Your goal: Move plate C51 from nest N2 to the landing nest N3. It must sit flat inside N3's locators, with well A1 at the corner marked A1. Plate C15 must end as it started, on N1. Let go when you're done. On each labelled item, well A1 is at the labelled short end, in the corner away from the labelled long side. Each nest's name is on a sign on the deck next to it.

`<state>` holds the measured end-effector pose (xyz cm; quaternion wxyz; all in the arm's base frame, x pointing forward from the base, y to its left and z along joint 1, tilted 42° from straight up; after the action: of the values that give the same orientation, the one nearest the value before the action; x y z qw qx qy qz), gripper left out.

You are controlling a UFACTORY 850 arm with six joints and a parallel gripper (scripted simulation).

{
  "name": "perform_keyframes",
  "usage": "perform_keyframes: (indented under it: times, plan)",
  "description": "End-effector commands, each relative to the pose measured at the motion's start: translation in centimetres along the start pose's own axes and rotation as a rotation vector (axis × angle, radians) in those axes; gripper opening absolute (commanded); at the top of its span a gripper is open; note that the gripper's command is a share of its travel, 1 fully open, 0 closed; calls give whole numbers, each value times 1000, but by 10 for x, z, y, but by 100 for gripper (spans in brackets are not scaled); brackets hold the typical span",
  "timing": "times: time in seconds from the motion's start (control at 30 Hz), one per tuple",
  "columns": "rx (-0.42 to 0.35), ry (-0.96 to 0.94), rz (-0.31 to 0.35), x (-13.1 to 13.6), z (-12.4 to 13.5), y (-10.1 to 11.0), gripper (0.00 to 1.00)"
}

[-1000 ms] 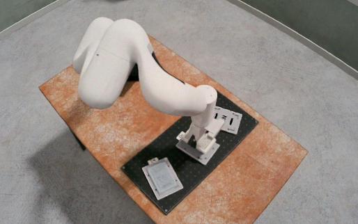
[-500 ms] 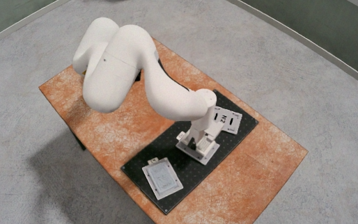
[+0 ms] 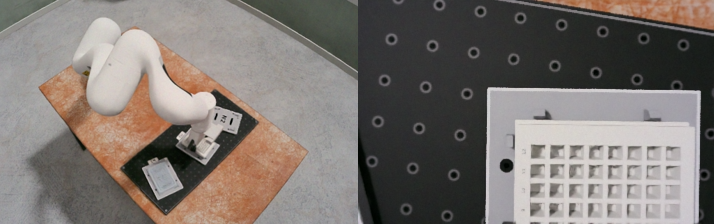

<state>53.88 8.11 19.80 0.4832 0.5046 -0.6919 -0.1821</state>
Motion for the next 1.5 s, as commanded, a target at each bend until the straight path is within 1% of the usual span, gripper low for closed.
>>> perform_keyframes:
  times: [0.0,0.43,1.17,1.47]
  plan:
    - [1,0,0,0,-1,0,0]
    - [1,0,0,0,-1,0,0]
    - [1,0,0,0,-1,-14,0]
    - [1,0,0,0,-1,-14,0]
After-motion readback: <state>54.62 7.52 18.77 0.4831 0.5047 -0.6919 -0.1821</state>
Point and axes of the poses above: the point where the finger pads meet when closed, its own y axis back along the fingers, its own x axis across the jaws, z = x × y, the point moved 5 cm from there along y, back along the fingers, and after that the axes turned 7 degrees about -y, right-handed, at the moved point
